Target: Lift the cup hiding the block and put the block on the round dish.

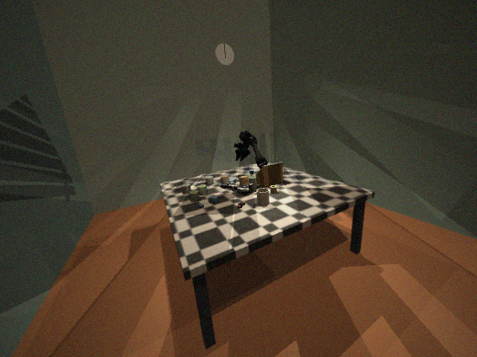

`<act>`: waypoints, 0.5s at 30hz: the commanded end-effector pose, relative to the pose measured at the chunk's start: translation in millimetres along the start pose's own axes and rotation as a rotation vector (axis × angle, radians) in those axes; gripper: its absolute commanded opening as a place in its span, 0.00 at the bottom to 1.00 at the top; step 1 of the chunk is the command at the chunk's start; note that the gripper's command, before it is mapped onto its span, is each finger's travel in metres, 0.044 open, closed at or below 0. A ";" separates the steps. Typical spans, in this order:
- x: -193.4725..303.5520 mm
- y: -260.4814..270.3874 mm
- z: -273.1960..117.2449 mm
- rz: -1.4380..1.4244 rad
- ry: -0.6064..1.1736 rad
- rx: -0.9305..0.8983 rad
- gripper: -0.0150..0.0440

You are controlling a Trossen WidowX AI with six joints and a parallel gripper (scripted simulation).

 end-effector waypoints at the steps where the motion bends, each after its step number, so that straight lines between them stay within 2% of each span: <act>1: -9.9 -6.5 9.7 0.115 0.062 0.026 1.00; 15: -35.2 -34.1 47.2 0.472 0.224 0.144 1.00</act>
Point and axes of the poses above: the point midway between the two fingers, 35 mm back from their tips, its own z axis out along the fingers, its own y axis across the jaws, x = y × z, the point moved 1 cm from there along -z, back along the fingers, and after that the axes turned 4 degrees about -z, right-handed, at the moved point
